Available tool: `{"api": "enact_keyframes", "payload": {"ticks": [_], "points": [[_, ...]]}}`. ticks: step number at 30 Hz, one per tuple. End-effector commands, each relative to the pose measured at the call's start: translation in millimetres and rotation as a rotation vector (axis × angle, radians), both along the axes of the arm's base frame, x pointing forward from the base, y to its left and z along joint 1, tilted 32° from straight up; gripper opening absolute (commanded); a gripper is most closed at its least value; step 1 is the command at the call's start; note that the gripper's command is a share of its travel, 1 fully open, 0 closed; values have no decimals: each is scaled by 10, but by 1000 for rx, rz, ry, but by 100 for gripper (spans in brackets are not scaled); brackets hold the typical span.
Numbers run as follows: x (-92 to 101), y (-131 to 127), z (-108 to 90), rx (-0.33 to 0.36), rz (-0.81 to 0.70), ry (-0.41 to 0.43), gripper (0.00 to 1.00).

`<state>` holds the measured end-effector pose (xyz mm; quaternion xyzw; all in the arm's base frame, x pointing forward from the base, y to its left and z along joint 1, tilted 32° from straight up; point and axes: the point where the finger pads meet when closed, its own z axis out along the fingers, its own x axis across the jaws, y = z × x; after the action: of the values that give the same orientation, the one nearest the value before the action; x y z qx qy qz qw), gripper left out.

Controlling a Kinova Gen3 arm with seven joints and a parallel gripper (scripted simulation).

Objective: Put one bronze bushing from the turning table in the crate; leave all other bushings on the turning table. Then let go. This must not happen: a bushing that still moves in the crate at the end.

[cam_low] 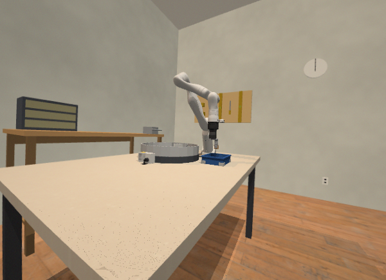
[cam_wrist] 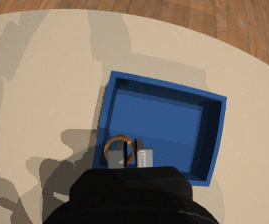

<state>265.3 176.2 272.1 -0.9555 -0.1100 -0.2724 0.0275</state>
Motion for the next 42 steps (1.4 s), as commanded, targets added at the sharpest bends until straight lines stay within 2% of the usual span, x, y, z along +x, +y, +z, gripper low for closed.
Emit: {"api": "enact_keyframes", "payload": {"ticks": [1,4,42], "points": [[45,13,-74,0,0,0,0],[116,34,-194,1,0,0,0],[164,-2,-235,-2,-15,-4,0]]}}
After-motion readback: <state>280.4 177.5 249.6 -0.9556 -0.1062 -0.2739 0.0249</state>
